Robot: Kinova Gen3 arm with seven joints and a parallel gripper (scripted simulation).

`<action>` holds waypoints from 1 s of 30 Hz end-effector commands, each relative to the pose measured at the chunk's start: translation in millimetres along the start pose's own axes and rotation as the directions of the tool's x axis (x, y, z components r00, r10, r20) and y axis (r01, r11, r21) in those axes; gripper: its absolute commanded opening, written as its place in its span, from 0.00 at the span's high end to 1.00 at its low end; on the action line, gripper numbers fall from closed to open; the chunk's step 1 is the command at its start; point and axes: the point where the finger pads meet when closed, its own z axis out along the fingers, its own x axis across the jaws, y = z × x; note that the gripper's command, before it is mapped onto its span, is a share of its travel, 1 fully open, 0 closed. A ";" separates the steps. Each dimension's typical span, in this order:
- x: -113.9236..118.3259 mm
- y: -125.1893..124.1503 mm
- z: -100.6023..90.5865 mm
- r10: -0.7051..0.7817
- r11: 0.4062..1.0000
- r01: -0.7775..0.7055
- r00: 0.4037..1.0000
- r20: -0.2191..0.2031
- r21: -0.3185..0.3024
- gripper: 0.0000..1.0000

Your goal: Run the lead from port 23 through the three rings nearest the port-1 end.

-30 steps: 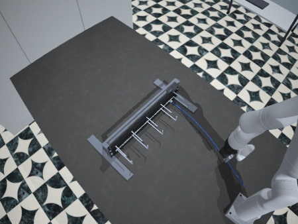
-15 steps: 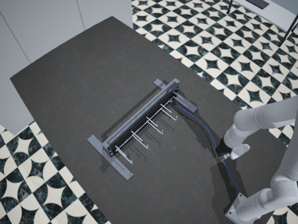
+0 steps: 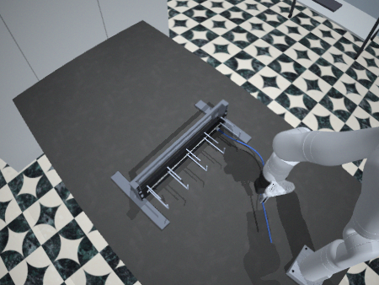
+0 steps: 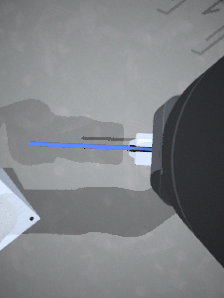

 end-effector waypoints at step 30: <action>250.3 51.3 -75.2 0.646 0.763 -0.646 0.763 -0.008 -0.019 1.00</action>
